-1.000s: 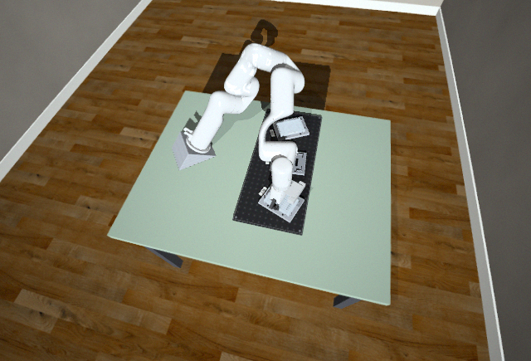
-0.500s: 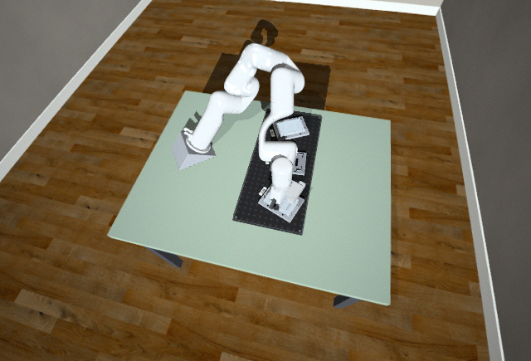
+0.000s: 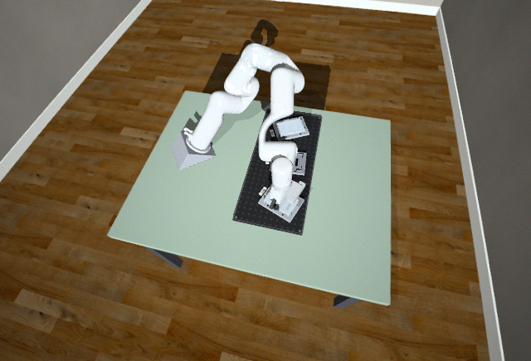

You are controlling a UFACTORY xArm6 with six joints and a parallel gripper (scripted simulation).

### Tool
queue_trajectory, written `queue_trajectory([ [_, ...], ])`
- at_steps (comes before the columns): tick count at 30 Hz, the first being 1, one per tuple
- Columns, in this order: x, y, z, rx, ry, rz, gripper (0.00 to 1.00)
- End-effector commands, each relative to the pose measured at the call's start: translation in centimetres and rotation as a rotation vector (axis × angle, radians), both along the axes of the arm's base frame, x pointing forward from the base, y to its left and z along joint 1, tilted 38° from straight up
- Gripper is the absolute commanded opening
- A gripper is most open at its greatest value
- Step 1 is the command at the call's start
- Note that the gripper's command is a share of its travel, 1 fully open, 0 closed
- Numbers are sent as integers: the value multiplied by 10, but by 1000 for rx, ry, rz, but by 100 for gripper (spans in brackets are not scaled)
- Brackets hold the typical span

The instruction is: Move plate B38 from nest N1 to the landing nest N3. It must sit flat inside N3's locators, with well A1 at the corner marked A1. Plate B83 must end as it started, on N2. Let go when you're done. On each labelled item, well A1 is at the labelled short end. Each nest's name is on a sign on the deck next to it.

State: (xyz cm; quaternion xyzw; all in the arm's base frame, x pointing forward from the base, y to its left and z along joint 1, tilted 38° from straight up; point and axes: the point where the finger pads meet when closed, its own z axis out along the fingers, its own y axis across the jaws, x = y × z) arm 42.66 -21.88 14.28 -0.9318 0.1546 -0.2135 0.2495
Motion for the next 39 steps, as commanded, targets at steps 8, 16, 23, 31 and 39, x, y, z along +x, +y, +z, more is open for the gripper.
queue_trajectory([
  [8,-2,-4,6,-3,-3,-2,0],
  [16,-5,-6,10,-3,-3,-2,0],
  [23,-6,-7,13,-3,-3,-2,0],
  [31,-9,-9,17,-3,-3,-2,0],
  [39,-9,-9,17,-3,-3,-2,0],
])
